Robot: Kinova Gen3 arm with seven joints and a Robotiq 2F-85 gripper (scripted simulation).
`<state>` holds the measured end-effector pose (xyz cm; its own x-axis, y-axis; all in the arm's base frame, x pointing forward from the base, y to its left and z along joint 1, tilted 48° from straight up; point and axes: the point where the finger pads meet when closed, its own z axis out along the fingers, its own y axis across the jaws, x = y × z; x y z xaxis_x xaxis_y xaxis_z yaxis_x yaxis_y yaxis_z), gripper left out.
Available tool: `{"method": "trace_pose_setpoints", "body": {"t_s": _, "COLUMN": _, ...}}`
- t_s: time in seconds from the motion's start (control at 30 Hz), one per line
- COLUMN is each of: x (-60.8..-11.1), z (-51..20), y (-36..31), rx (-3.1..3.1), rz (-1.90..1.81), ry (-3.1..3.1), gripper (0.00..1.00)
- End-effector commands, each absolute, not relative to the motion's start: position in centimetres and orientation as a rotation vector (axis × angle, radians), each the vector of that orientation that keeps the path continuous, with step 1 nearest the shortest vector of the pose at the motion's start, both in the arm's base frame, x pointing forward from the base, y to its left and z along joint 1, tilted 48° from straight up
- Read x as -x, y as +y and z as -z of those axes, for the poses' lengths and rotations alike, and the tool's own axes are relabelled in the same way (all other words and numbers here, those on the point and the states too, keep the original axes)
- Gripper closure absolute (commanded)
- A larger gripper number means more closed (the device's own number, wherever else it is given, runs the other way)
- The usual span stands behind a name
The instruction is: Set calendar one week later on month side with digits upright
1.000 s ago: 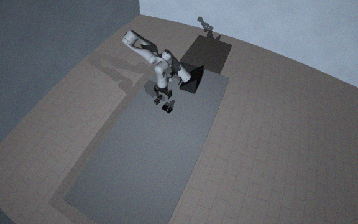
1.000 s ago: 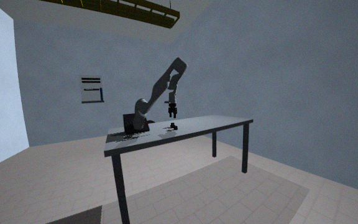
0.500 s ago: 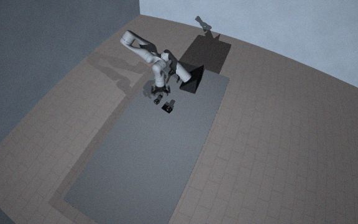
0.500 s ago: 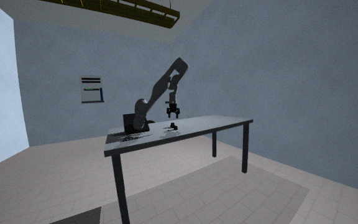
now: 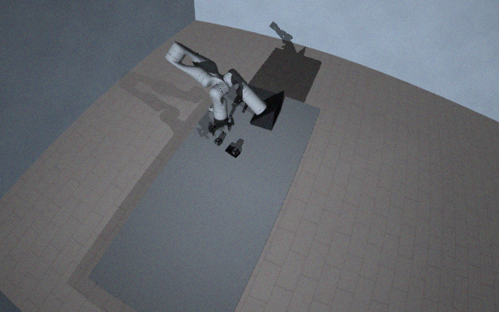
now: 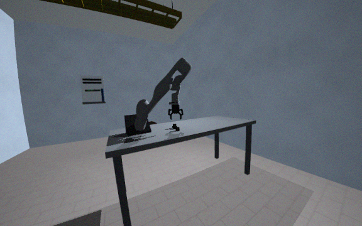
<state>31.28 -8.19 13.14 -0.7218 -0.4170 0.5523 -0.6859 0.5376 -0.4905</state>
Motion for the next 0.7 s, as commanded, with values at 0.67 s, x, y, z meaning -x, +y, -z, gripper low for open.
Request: {"method": "trace_pose_setpoints", "body": {"t_s": 0.67, "x": -31.1, "z": -14.4, "y": -9.5, "rx": -1.289, "rz": -0.884, "ry": -2.143, "gripper": 0.00}}
